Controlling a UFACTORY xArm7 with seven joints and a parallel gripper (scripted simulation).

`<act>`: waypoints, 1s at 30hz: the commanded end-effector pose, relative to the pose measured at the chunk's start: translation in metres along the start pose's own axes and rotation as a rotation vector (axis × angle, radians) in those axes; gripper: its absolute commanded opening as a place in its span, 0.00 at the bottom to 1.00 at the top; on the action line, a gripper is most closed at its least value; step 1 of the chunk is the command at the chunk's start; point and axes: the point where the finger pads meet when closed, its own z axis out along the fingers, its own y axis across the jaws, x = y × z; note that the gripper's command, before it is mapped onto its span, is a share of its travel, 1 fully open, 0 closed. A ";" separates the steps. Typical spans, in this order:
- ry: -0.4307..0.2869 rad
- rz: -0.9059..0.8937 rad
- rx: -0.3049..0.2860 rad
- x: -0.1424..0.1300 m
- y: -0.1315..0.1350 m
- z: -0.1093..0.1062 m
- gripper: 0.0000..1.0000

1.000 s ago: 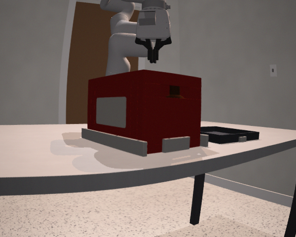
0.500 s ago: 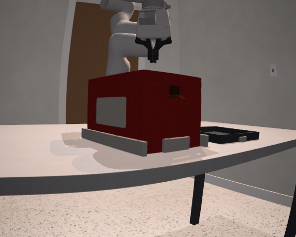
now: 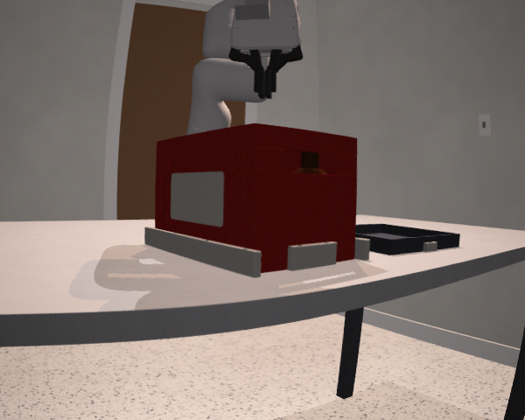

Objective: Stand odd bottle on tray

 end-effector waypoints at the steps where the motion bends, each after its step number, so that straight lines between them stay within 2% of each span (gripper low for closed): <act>1: -0.004 0.000 -0.002 0.025 -0.001 0.004 0.00; 6: -0.004 0.000 -0.002 0.025 -0.001 0.004 0.00; 7: -0.004 0.000 -0.002 0.025 -0.001 0.004 0.65; 30: -0.004 0.000 -0.002 0.025 -0.001 0.004 0.65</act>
